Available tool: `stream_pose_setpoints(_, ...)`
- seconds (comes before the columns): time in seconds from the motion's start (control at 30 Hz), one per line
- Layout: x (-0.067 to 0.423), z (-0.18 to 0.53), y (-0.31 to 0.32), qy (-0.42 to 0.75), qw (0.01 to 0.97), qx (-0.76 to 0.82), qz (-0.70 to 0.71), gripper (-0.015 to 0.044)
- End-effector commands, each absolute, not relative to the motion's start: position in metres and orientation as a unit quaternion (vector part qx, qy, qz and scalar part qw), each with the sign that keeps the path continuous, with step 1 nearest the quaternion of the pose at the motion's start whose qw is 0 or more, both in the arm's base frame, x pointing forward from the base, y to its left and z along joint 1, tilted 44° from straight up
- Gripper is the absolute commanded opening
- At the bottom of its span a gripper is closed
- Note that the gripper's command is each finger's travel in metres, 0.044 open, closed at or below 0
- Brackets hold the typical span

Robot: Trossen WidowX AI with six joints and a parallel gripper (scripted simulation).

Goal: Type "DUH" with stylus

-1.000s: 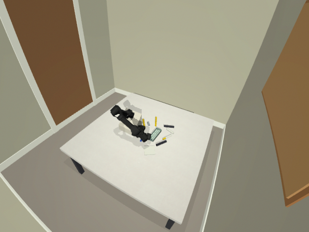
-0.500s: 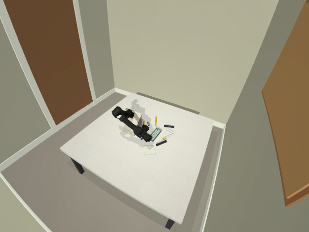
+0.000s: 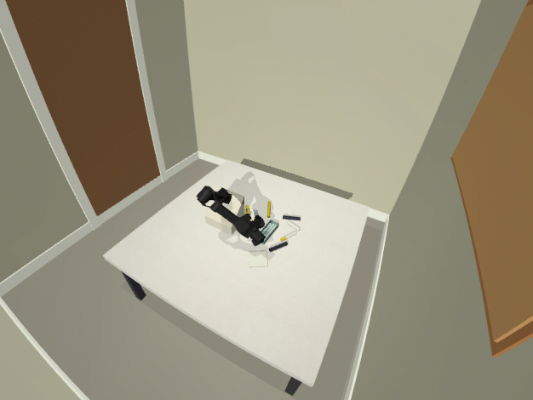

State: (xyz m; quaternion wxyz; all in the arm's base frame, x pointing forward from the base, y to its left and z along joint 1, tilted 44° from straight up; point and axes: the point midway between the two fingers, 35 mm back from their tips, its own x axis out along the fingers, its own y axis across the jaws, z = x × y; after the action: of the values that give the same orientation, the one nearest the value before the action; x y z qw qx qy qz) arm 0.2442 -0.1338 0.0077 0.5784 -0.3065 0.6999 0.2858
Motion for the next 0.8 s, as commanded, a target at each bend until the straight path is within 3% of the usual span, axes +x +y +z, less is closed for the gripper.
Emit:
stream_pose_setpoints(0.0, 0.249, 0.005, -0.128, 0.715, 0.596, -0.262, 0.253, 0.0000)
stream_pose_setpoints(0.77, 0.270, -0.011, -0.093, 0.778, 0.627, 0.007, 0.029, 0.0000)
